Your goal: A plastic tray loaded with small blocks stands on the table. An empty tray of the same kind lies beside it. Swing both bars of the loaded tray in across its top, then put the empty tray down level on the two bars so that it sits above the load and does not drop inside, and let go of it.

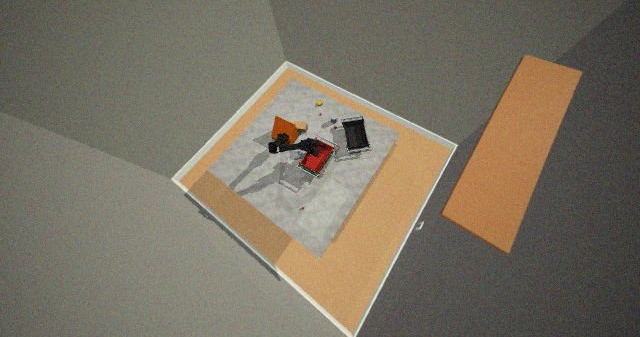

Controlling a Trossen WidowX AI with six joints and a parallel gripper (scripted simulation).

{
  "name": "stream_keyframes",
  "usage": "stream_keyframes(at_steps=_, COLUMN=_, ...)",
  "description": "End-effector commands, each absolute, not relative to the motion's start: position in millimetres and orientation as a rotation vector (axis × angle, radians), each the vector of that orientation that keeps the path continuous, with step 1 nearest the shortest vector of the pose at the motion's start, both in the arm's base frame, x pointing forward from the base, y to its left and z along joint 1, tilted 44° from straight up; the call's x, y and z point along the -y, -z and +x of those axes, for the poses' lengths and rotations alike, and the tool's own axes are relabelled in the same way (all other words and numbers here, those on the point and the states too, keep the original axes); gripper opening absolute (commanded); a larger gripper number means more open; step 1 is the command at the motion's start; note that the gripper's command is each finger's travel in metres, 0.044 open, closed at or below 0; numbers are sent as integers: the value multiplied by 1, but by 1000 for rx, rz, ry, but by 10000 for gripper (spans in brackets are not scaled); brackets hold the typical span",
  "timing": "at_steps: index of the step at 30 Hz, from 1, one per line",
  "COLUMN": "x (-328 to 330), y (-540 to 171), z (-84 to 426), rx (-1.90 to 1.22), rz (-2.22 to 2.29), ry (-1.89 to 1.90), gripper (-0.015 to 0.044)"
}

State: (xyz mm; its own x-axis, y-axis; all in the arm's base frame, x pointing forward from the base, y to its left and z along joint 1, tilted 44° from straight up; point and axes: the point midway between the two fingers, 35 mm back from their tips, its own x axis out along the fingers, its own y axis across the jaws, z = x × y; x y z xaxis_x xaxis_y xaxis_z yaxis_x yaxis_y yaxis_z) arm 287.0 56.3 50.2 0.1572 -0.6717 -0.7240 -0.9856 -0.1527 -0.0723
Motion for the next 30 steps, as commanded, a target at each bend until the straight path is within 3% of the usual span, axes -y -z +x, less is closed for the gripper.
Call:
stream_keyframes(at_steps=1, x=-50, y=-50, z=285, rx=-1598, rz=-1877, ry=-737, gripper=44)
stream_keyframes(at_steps=28, x=-50, y=-50, z=285, rx=-1598, rz=-1877, ry=-737, gripper=440)
stream_keyframes(at_steps=30, x=-50, y=-49, z=285, rx=-1596, rz=-1876, ry=-741, gripper=440)
